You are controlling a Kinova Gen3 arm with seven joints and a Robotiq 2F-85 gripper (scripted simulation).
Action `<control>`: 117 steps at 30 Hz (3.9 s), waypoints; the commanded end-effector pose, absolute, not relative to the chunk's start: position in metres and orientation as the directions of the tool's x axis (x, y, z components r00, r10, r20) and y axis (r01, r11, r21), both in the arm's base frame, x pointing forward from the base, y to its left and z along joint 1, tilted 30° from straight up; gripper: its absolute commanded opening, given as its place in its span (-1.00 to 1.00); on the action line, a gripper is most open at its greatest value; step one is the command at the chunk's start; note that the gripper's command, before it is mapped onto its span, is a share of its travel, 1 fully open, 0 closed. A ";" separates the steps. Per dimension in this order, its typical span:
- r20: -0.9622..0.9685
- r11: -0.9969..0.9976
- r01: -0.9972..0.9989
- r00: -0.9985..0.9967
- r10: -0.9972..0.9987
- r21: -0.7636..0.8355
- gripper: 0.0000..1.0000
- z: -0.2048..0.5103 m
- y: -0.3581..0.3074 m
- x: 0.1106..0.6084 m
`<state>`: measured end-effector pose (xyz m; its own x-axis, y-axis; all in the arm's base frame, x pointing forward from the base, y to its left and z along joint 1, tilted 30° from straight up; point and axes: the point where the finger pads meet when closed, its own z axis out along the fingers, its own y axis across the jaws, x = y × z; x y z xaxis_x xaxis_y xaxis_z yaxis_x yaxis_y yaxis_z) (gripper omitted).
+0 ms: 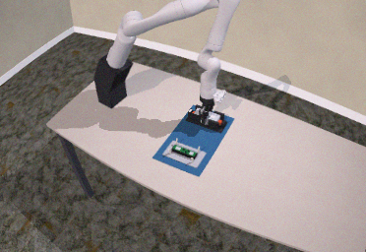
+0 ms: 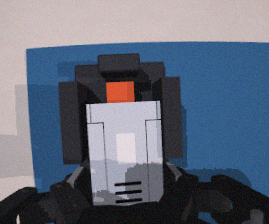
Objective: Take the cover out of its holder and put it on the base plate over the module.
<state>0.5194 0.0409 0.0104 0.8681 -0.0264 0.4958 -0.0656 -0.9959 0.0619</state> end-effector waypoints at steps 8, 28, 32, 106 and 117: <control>0.497 -0.996 -0.066 0.868 -0.027 0.061 0.39 0.011 0.041 0.520; 0.497 -0.996 -0.066 0.868 -0.027 0.061 -1.00 0.011 0.041 0.520; 0.497 -0.996 -0.066 0.868 -0.027 0.061 -1.00 0.011 0.041 0.520; 0.499 -0.996 -0.071 0.866 -0.034 0.055 -1.00 0.061 0.046 0.492; 0.504 -0.996 -0.078 0.863 -0.041 0.053 -0.98 0.060 0.044 0.495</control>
